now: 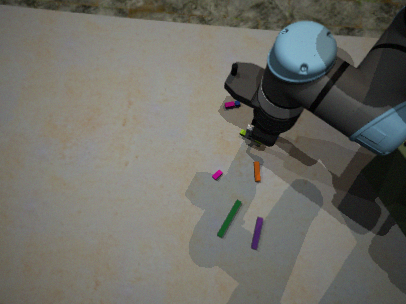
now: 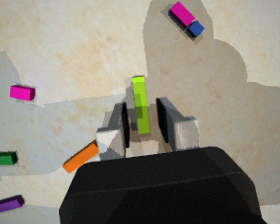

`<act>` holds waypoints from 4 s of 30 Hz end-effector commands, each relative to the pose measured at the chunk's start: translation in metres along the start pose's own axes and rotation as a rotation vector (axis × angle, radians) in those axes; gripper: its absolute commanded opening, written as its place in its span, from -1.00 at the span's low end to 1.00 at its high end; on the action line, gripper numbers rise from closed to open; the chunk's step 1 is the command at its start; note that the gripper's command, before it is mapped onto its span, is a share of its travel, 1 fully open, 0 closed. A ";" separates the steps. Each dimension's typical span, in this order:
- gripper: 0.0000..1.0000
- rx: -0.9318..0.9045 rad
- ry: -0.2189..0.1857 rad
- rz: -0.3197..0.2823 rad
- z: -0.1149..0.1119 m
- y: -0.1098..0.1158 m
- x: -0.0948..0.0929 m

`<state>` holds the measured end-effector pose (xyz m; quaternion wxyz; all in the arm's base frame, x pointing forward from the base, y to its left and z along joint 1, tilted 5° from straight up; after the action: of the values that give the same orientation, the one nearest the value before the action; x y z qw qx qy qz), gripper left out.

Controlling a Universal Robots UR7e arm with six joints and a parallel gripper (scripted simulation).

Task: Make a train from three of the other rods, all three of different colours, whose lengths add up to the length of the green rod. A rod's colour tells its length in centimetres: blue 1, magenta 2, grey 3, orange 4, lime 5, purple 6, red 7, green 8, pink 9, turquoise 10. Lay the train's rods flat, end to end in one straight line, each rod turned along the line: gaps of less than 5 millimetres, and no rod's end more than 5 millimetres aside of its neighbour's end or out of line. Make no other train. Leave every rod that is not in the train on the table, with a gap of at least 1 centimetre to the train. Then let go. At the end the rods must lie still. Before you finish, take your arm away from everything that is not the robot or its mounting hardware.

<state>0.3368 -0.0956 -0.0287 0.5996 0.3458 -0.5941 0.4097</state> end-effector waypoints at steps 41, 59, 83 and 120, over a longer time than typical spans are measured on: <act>0.07 0.000 0.000 0.001 0.000 0.000 -0.020; 0.07 0.000 0.000 0.001 0.000 0.000 -0.020; 0.07 0.000 0.000 0.001 0.000 0.000 -0.034; 0.07 0.000 0.000 0.001 0.000 0.000 -0.037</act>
<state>0.3381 -0.0987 -0.0653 0.5996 0.3458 -0.5941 0.4097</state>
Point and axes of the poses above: the point where the finger pads meet when closed, its own x axis back along the fingers, its own z axis across the jaws, y = z × x, the point moved 6 cm from there along x, back along the fingers, and after that the axes turned 2 degrees about x, right-handed, at the moved point
